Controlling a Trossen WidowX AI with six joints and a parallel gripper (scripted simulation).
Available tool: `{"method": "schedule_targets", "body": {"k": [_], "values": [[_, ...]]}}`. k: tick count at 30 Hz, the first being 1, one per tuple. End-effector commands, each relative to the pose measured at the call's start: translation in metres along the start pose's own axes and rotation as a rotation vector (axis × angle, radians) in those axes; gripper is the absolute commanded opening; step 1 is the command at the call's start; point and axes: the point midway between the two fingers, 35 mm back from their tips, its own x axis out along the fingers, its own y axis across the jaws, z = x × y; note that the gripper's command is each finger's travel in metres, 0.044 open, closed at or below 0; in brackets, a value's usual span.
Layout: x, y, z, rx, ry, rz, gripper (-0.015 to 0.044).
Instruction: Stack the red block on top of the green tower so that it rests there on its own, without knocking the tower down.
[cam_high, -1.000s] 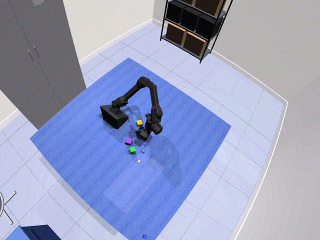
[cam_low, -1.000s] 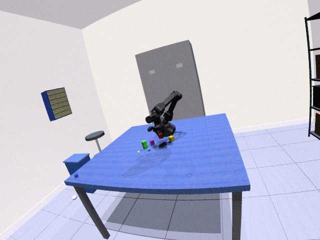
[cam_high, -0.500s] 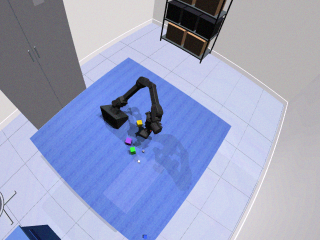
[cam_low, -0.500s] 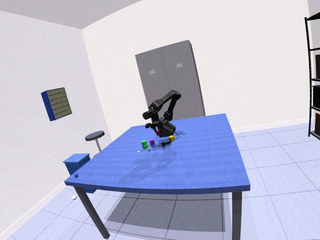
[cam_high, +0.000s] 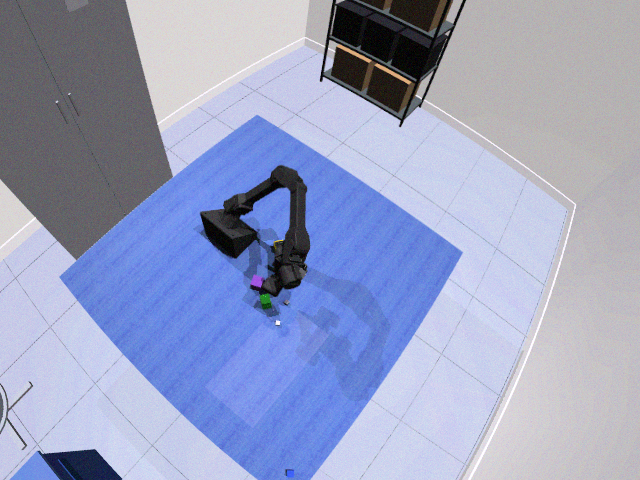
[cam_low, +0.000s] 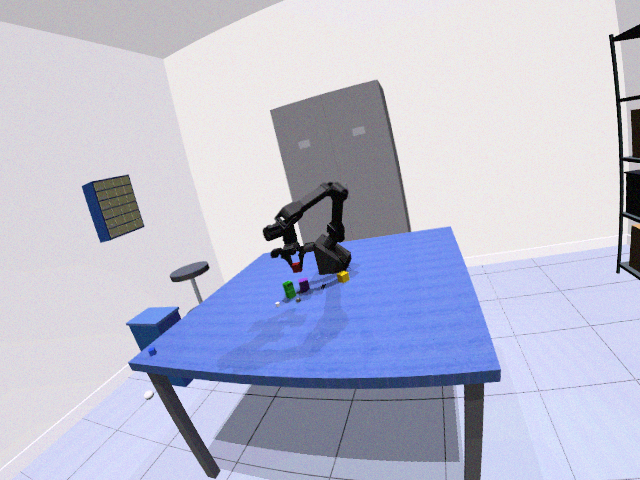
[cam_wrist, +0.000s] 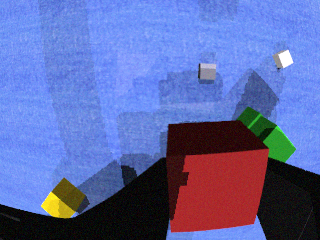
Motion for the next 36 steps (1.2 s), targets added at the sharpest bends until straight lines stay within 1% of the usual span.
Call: {"method": "schedule_targets", "body": {"k": [1,11,14,18,23,30,36], "values": [[0.003,-0.022,-0.007,0.002,0.011,0.002,0.0],[0.007,-0.073,-0.026,0.011,0.026,0.008,0.0],[0.008,-0.073,-0.026,0.011,0.026,0.008,0.0],[0.023,-0.073,-0.027,0.011,0.026,0.008,0.0],[0.026,-0.073,-0.027,0.011,0.026,0.009,0.0],[0.053,-0.072,-0.028,0.011,0.025,0.01,0.0],[0.054,-0.072,-0.028,0.011,0.025,0.01,0.0]]}}
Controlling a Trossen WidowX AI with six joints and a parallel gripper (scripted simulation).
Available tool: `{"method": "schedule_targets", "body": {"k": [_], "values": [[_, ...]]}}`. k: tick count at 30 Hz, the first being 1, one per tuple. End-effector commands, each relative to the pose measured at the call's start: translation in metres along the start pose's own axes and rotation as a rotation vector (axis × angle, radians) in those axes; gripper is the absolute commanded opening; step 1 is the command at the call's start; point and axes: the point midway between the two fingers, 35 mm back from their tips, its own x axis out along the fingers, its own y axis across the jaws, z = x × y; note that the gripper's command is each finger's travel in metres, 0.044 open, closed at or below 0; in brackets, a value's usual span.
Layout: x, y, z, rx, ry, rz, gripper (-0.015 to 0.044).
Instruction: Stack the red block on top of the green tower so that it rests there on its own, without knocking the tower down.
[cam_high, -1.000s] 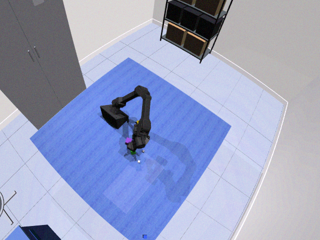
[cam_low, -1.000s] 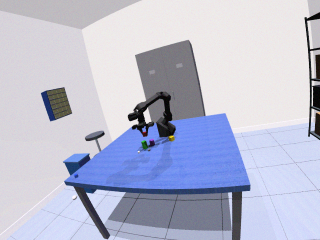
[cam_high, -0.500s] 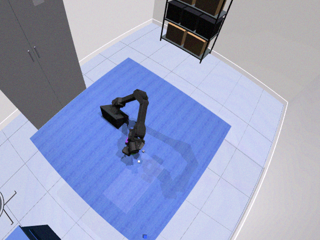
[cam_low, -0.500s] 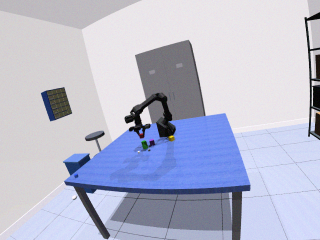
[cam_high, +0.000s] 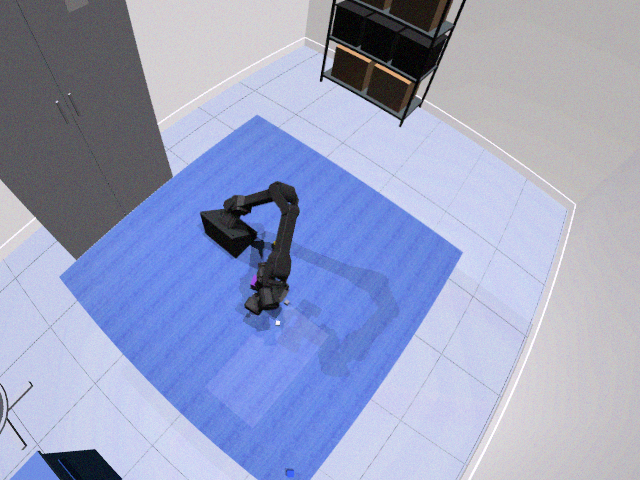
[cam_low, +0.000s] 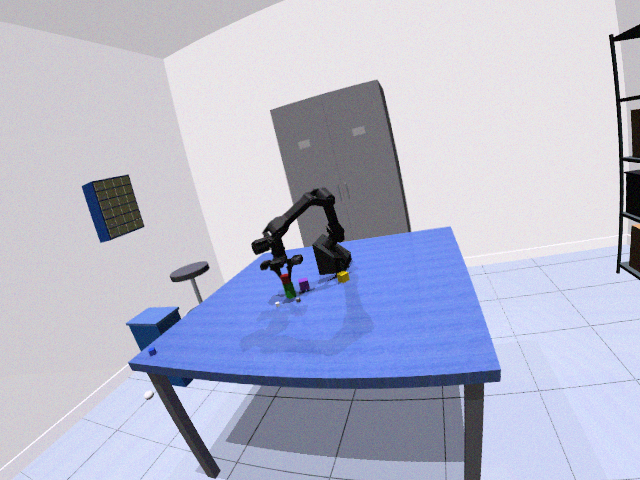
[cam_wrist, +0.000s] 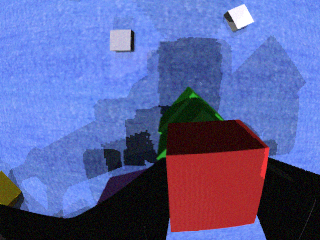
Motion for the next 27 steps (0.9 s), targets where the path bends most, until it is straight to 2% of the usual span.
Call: {"method": "schedule_targets", "body": {"k": [1,27], "values": [[0.0028,-0.0003,-0.0006,0.009,-0.001,0.006,0.0],[0.0054,-0.0003,-0.0006,0.009,-0.001,0.006,0.0]]}}
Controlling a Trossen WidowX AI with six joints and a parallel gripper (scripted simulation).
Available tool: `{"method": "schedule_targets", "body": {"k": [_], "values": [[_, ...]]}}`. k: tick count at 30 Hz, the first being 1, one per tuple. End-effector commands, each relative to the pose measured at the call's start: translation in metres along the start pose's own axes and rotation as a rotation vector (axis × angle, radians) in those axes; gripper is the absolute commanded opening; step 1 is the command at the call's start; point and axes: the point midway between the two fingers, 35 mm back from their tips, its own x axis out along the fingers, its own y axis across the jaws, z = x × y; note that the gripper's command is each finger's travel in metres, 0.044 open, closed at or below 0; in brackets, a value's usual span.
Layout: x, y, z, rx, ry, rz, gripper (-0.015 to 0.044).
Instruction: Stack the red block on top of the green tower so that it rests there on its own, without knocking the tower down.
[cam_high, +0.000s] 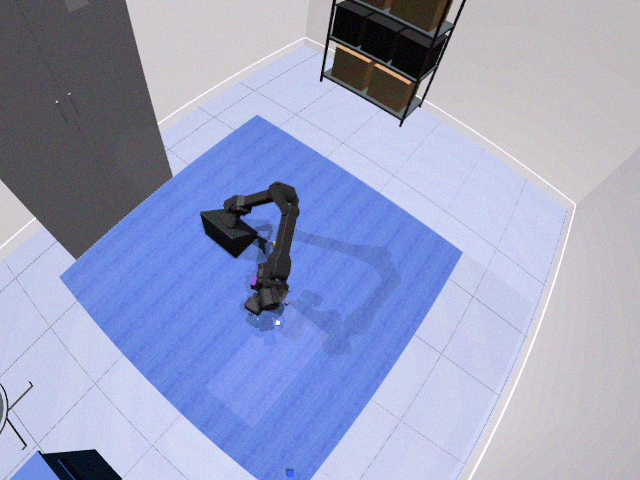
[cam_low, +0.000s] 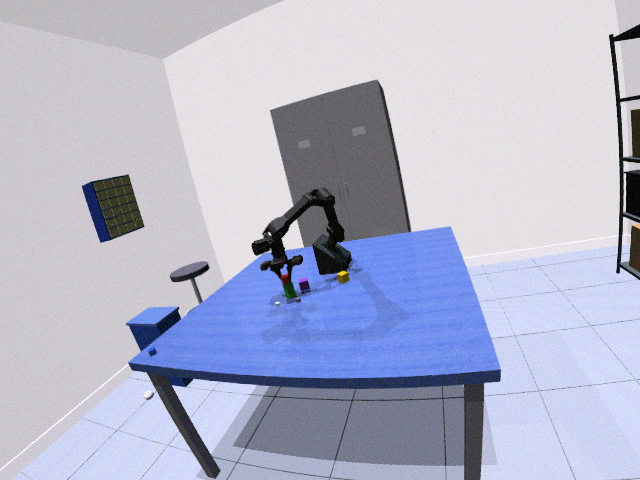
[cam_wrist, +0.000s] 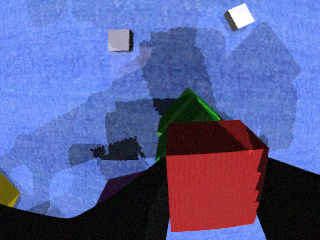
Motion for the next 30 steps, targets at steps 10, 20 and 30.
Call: {"method": "schedule_targets", "body": {"k": [10,20,30], "values": [[-0.0039,0.0001,-0.0004,0.007,0.0,0.005,0.0],[-0.0003,0.0004,-0.0001,0.003,0.002,0.002,0.0263],[-0.0003,0.0004,-0.0001,0.003,0.002,0.002,0.044]]}}
